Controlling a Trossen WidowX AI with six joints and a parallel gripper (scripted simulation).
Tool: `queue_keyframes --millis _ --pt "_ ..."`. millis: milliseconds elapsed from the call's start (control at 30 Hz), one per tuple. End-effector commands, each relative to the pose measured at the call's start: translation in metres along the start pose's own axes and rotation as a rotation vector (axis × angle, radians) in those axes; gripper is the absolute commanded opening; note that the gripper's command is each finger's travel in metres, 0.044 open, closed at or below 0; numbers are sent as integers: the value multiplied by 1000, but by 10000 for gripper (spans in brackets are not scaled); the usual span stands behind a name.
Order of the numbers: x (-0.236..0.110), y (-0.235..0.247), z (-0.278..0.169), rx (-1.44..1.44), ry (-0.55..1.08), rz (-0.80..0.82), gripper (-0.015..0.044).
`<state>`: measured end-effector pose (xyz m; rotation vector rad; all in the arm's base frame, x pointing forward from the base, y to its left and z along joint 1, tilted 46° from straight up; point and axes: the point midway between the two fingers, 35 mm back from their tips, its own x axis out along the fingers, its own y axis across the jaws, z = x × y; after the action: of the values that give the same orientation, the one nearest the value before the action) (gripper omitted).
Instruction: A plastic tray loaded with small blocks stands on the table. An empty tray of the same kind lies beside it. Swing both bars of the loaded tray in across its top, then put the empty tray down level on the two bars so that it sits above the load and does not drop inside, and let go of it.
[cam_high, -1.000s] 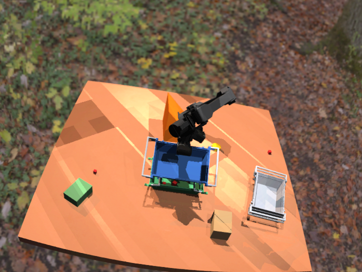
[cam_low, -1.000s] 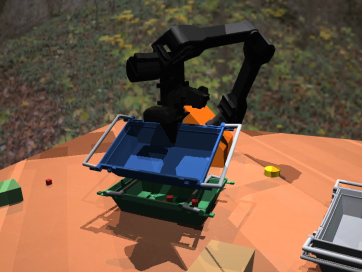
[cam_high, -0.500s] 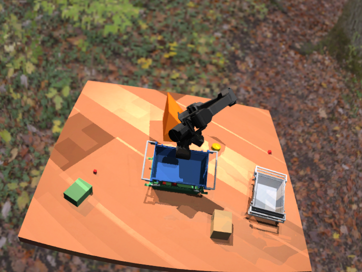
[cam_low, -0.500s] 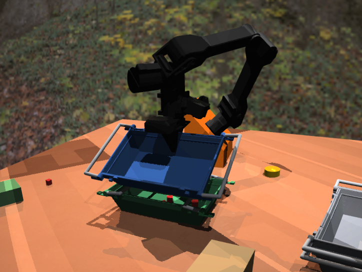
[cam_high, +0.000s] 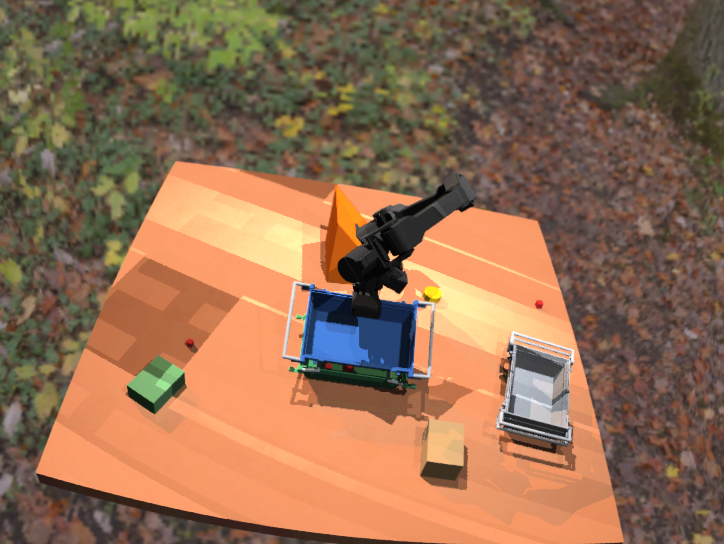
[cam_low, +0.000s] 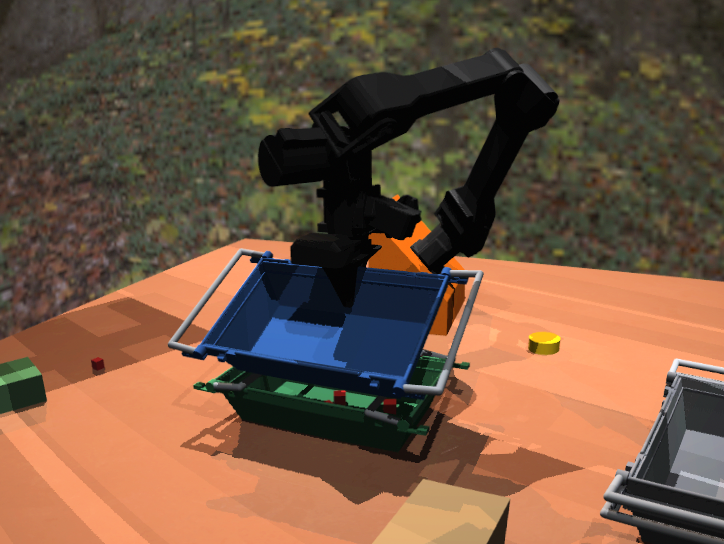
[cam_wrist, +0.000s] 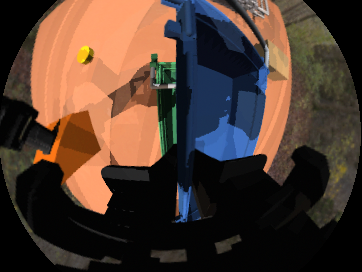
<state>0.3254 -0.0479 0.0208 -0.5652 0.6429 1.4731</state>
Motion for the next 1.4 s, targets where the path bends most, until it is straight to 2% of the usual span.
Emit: queue_keyframes --millis 0,1367 --pt "4 4 1 0 1 1 0" --pt "25 17 0 1 0 1 0"
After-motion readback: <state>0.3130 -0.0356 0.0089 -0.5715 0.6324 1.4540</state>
